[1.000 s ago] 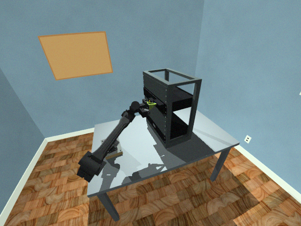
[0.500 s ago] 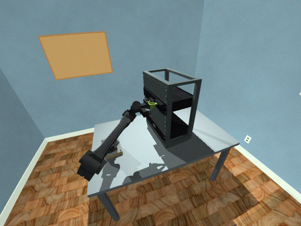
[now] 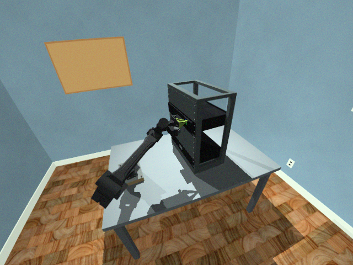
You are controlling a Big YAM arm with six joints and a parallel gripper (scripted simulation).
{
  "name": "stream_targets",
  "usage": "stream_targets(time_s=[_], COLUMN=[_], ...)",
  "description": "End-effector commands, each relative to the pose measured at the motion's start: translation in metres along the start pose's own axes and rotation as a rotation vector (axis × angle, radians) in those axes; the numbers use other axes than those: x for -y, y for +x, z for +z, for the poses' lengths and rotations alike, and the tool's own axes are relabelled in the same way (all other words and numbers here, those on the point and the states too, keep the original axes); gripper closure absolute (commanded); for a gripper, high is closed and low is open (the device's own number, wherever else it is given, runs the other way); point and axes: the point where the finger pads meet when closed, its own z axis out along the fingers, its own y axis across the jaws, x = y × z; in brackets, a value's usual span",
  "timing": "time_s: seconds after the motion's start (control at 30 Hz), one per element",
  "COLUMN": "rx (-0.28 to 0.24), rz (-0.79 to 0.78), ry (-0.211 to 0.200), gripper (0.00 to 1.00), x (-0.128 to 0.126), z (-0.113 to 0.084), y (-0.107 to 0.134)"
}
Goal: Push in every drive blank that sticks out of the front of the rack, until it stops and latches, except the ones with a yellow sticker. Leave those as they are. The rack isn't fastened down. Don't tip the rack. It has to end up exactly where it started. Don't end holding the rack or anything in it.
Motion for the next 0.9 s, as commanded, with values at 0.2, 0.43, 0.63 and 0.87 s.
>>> stream_targets(time_s=[0.2,0.43,0.63,0.87], rx=[0.017,0.017,0.017,0.03], rz=[0.021,0.021,0.021,0.033], ry=[0.007,0.007,0.007,-0.006], gripper=[1.0,1.0,1.0,1.0], x=[-0.0091,-0.0091,-0.0091,-0.0111], z=[0.023,0.023,0.023,0.0241], y=[-0.0056,-0.0056,-0.0056,-0.0078])
